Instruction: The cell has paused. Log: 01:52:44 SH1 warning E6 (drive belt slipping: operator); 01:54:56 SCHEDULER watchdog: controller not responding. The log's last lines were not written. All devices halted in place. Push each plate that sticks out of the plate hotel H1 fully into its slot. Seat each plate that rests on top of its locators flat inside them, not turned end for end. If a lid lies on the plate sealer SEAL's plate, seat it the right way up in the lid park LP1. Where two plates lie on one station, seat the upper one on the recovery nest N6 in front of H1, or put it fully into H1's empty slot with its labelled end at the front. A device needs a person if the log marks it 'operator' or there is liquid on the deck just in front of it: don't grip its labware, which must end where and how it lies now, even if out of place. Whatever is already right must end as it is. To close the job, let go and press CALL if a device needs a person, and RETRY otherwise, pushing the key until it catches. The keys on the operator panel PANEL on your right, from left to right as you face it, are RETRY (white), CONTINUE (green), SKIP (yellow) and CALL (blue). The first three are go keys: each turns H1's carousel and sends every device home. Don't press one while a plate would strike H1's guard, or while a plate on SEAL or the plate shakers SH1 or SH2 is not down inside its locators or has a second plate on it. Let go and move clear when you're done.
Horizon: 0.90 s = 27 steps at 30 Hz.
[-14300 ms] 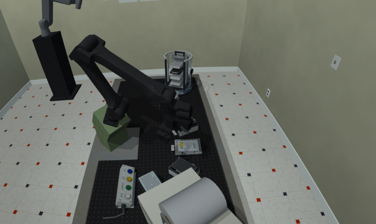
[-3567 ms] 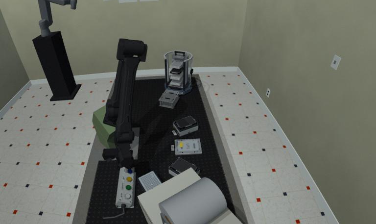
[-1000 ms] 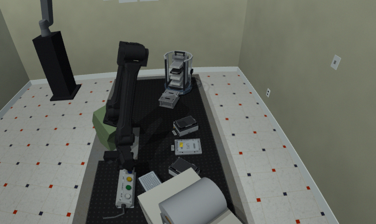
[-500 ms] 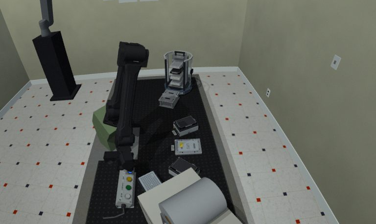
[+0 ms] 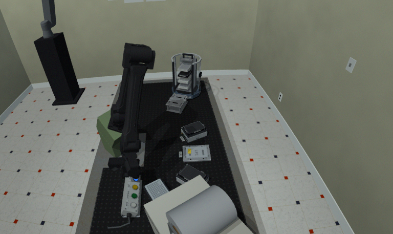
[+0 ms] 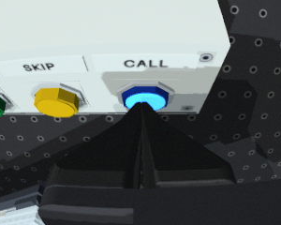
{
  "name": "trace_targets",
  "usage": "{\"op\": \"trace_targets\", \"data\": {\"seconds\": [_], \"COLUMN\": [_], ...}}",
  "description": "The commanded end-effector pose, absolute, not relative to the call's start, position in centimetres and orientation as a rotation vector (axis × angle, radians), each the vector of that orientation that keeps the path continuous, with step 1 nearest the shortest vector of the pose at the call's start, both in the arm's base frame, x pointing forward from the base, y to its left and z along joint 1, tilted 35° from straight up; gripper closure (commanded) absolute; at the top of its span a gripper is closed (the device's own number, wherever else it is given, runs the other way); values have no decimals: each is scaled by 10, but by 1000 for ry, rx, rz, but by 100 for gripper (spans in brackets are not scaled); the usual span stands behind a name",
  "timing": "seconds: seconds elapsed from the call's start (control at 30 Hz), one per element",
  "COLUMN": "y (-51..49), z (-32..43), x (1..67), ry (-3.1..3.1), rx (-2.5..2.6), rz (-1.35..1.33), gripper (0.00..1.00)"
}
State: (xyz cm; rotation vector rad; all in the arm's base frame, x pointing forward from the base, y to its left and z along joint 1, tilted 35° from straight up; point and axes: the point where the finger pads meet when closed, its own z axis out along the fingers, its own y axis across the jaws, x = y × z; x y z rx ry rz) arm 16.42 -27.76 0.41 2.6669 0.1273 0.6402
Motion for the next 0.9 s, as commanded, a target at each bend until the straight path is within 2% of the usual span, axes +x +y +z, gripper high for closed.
{"op": "trace_targets", "data": {"seconds": [0.0,0.87], "y": [-279,-269], "z": [15,63], "x": [159,139], "ry": [128,133], "rx": [2653,2631], "rz": [638,640], "gripper": [100,100]}}
